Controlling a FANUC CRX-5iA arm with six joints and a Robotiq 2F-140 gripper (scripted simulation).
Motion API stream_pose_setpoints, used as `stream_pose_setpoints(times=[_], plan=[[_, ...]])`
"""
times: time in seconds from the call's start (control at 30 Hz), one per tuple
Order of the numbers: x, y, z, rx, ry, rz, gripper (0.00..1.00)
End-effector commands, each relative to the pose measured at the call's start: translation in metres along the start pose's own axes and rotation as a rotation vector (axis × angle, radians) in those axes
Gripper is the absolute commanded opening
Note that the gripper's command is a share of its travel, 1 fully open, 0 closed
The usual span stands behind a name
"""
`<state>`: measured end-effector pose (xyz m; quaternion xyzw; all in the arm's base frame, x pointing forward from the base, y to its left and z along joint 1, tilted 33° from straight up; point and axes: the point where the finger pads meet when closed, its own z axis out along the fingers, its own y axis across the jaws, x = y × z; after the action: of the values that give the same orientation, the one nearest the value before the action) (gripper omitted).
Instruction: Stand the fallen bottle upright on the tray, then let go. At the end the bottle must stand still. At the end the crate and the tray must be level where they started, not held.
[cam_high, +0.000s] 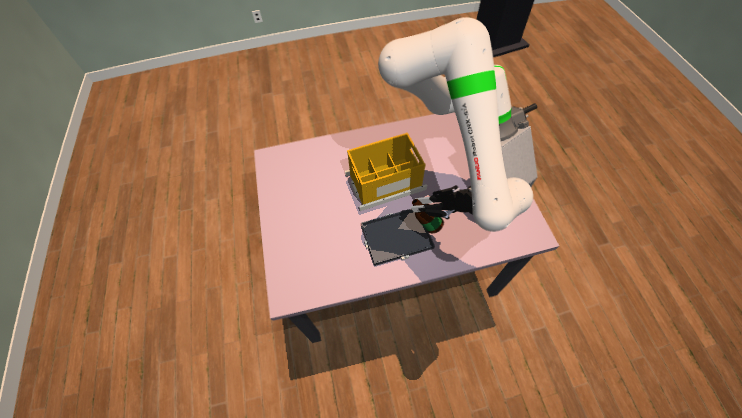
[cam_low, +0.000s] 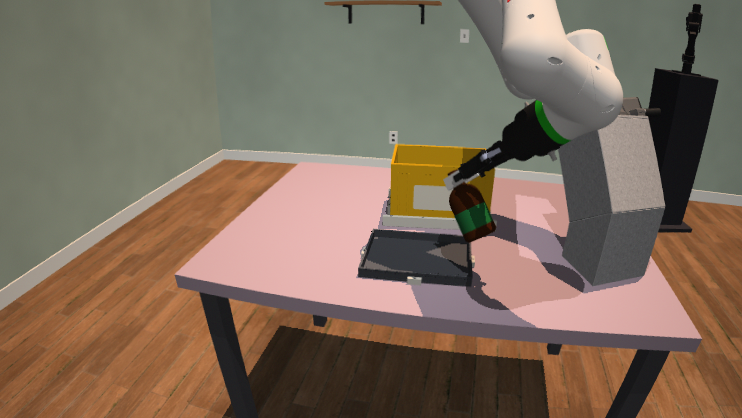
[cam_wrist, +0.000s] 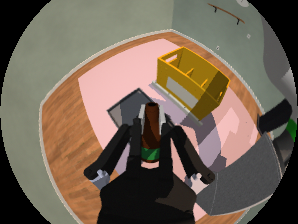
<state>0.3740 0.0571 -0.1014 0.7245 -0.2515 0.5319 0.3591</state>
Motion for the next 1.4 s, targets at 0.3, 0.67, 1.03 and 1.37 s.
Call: stream_pose_setpoints(times=[0.3,0.67,1.03,1.37], plan=[[0.0000,-0.0001,-0.0001,0.000,0.001,0.000,0.00],[-0.0004,-0.0001,0.0001,-0.002,0.025,-0.001,0.00],[-0.0016,0.0000,0.0002,-0.003,0.097,-0.001,0.00],[-0.0026,-0.0001,-0.0004,-0.001,0.148,-0.001,0.00]])
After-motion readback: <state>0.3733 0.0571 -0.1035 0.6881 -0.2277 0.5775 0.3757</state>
